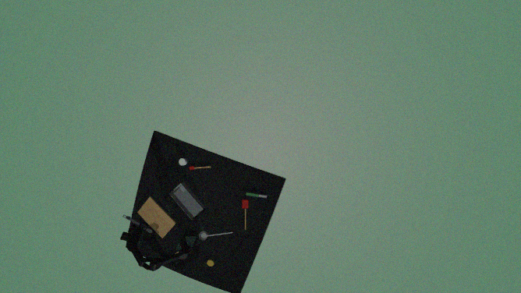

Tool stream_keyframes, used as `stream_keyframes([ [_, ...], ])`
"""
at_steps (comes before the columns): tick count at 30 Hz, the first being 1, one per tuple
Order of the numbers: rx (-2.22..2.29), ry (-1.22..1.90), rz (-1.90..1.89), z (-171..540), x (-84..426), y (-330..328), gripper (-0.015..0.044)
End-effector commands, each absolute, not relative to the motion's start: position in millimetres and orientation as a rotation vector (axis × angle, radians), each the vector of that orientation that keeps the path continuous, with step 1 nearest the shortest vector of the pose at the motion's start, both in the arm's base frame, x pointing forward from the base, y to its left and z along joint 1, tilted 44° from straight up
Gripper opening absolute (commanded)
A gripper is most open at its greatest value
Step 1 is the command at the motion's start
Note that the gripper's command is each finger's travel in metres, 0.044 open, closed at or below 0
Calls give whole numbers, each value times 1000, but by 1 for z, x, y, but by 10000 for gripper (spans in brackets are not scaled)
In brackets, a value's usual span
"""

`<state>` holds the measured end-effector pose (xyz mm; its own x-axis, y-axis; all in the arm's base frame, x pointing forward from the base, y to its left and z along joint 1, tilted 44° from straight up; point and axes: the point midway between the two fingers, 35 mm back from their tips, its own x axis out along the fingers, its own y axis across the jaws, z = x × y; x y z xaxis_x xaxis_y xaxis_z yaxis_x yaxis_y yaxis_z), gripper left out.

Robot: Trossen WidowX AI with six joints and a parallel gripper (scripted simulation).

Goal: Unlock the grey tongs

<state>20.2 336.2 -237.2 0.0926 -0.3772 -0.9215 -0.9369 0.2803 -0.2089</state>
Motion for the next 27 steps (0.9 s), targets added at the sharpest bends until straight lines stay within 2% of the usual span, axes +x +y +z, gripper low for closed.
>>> stream_keyframes([
  [1, -1255, 1434, 684, -235, 20, 339, -150],
  [27, -1084, 1183, 832, -225, 15, 325, -150],
])
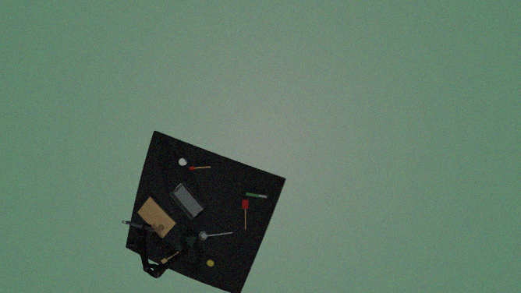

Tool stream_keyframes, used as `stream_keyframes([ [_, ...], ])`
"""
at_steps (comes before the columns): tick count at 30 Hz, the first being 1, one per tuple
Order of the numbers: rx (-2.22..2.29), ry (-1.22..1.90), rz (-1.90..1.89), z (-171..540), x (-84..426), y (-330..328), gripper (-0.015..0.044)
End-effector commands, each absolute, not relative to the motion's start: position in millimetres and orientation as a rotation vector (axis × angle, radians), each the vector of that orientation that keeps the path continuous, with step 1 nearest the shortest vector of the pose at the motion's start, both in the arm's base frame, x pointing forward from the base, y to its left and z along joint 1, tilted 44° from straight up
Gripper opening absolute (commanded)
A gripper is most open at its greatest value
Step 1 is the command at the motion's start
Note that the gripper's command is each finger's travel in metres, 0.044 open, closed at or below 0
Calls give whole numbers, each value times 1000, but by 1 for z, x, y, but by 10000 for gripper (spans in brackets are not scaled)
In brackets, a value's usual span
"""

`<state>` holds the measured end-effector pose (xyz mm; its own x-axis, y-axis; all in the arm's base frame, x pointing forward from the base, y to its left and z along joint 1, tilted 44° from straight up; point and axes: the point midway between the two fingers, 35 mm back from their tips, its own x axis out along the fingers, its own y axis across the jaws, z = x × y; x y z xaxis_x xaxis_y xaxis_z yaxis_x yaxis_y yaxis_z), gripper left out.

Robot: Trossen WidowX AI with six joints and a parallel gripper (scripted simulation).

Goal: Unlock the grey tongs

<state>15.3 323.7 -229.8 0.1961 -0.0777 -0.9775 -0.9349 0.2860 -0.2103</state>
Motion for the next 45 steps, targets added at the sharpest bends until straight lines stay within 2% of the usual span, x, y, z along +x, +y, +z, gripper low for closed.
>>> stream_keyframes([
  [1, -1077, 1174, 837, -224, 15, 324, -150],
  [18, -952, 1028, 915, -202, 14, 307, -150],
  [45, -950, 1027, 915, -202, 14, 307, -150],
])
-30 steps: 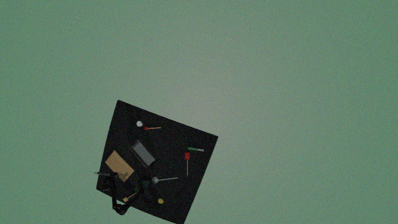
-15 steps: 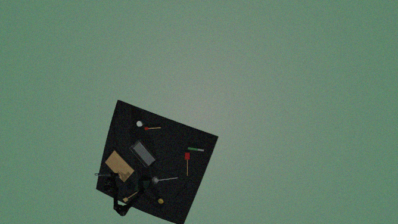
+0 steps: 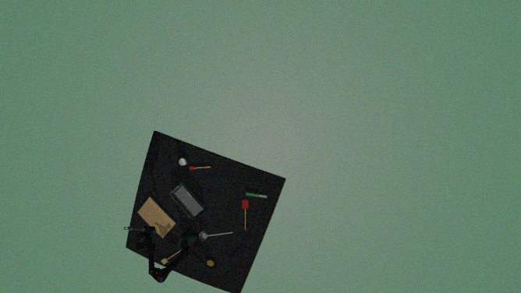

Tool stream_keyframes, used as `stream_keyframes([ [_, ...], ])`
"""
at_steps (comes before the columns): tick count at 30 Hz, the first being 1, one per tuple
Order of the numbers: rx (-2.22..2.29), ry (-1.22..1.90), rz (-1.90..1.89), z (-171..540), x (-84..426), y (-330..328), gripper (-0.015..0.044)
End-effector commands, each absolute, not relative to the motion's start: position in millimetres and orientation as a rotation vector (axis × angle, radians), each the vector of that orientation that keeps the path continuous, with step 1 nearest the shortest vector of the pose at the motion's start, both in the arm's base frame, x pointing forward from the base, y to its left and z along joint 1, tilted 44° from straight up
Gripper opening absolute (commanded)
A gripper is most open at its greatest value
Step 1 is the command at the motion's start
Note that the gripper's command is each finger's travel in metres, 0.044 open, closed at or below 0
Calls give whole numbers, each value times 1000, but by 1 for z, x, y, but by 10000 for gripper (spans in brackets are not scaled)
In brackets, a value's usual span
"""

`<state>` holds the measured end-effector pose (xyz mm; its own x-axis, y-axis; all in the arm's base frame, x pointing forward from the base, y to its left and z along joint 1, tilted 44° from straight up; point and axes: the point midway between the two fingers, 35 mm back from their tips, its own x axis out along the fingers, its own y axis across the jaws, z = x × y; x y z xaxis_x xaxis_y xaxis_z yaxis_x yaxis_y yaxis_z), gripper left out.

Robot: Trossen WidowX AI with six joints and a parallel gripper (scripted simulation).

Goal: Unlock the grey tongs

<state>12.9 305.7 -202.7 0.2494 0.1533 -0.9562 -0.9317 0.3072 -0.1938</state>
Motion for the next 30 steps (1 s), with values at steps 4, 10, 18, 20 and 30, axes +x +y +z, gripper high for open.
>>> stream_keyframes([
  [4, -950, 1027, 915, -202, 14, 307, -150],
  [10, -952, 1029, 915, -202, 14, 307, -150],
  [18, -1002, 1084, 886, -212, 14, 314, -150],
  [20, -1017, 1102, 876, -215, 14, 317, -150],
  [30, -1093, 1195, 825, -226, 15, 326, -150],
])
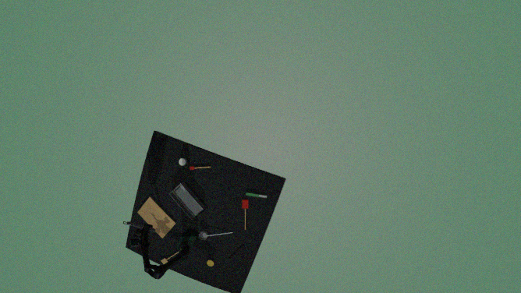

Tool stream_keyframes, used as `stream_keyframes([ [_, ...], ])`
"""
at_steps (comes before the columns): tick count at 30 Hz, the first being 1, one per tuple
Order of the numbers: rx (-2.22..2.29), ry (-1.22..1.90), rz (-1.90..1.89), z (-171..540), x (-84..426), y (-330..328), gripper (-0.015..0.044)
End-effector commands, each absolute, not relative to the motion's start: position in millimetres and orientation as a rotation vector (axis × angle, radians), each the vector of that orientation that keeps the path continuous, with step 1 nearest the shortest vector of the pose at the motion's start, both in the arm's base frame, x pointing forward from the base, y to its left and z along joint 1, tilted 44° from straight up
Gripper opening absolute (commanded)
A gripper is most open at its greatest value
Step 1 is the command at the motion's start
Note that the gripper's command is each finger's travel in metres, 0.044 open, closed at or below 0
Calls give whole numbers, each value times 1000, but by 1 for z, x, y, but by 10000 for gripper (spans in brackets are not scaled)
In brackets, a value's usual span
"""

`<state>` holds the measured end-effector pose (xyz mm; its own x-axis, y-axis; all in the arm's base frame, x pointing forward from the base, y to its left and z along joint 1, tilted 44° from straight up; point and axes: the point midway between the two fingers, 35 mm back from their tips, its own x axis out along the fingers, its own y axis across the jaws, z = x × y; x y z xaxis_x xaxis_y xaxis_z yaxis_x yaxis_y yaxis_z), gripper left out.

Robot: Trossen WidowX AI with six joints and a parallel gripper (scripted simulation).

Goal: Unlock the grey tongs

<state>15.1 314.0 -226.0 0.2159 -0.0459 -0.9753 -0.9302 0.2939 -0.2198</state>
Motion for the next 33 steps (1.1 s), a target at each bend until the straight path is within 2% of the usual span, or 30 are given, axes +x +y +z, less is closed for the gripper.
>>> stream_keyframes([
  [1, -1099, 1205, 819, -227, 16, 327, -150],
  [33, -1301, 1521, 628, -232, 22, 340, -150],
])
